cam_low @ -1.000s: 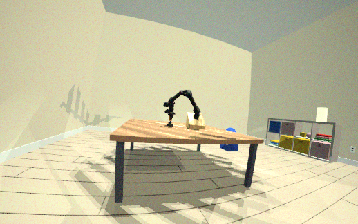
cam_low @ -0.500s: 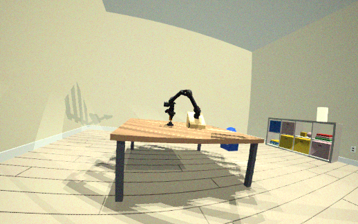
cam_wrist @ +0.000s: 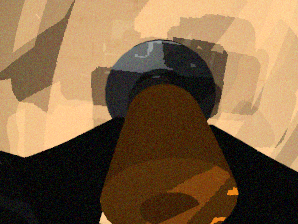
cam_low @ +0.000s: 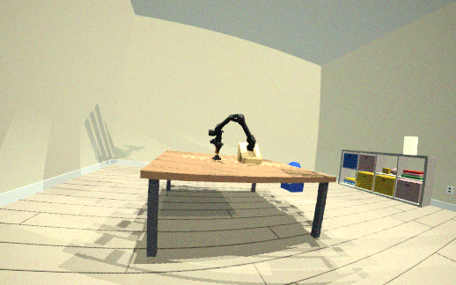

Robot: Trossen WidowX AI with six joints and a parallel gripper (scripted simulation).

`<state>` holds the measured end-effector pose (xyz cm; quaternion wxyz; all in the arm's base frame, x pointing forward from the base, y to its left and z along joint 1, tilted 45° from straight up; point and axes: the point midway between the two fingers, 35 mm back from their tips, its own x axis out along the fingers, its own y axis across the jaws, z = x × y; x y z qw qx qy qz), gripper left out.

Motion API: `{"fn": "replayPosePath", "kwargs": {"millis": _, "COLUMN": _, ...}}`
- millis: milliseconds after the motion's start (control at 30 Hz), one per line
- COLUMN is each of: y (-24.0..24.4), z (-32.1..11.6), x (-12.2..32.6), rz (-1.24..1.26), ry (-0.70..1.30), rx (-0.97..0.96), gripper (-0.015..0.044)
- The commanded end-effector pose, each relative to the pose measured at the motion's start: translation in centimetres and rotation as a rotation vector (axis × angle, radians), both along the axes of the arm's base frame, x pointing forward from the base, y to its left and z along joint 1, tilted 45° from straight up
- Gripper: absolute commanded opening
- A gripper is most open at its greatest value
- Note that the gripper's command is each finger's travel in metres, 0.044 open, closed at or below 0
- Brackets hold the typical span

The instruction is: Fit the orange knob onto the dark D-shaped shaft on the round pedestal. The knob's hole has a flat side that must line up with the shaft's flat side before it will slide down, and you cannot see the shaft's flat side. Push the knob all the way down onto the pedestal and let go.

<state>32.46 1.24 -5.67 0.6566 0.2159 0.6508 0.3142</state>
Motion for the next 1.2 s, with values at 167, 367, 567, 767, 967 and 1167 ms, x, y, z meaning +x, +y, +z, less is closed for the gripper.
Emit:
{"fn": "replayPosePath", "kwargs": {"millis": 167, "y": -0.26, "z": 0.41, "x": -0.28, "rz": 0.035, "ry": -0.038, "rx": 0.005, "gripper": 0.0000}}
{"fn": "replayPosePath", "kwargs": {"millis": 367, "y": -0.39, "z": 0.38, "x": -0.29, "rz": 0.145, "ry": -0.145, "rx": 0.012, "gripper": 0.0000}}
{"fn": "replayPosePath", "kwargs": {"millis": 567, "y": -0.30, "z": 0.12, "x": -0.17, "rz": 0.145, "ry": -0.145, "rx": 0.012, "gripper": 0.0000}}
{"fn": "replayPosePath", "kwargs": {"millis": 767, "y": -0.25, "z": 0.18, "x": -0.01, "rz": 0.145, "ry": -0.145, "rx": 0.012, "gripper": 0.0000}}
{"fn": "replayPosePath", "kwargs": {"millis": 967, "y": -0.15, "z": 0.26, "x": -0.04, "rz": 0.145, "ry": -0.145, "rx": 0.012, "gripper": 0.0000}}
{"fn": "replayPosePath", "kwargs": {"millis": 1167, "y": 0.07, "z": 0.02, "x": -0.07, "rz": 0.145, "ry": -0.145, "rx": 0.012, "gripper": 0.0000}}
